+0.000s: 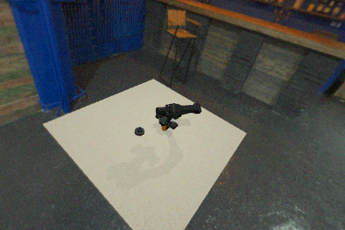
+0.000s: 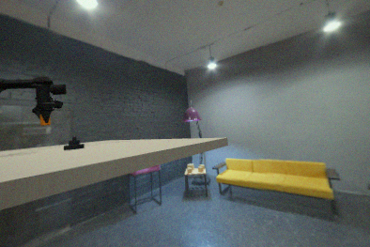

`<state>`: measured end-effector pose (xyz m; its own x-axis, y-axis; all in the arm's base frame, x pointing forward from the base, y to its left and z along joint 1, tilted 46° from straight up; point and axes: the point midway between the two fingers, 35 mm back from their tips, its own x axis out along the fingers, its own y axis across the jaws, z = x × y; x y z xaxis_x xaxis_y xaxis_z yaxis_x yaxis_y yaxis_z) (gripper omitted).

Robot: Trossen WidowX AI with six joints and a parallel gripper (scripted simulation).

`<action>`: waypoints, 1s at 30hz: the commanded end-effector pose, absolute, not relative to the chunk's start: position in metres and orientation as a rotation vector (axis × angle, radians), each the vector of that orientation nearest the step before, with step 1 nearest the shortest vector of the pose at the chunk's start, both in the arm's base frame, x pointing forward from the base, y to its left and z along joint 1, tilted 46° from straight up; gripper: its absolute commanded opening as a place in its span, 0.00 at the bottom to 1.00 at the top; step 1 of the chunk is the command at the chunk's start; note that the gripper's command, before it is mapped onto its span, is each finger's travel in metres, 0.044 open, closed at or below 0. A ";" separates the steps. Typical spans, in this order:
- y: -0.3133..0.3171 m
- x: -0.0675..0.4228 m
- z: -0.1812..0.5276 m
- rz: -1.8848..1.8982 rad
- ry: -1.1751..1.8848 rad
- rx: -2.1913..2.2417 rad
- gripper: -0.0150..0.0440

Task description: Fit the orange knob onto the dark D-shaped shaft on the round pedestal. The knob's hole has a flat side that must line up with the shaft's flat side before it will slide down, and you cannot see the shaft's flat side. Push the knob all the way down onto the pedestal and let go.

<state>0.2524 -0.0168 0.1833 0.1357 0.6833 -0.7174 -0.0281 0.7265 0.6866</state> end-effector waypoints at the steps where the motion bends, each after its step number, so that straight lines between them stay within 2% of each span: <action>1: -0.023 0.254 0.184 0.561 1.349 0.592 0.25; 30: -0.068 0.298 0.126 0.584 1.375 0.581 0.25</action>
<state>0.2927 -0.0594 0.1344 0.1026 0.6909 -0.7156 -0.0366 0.7215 0.6914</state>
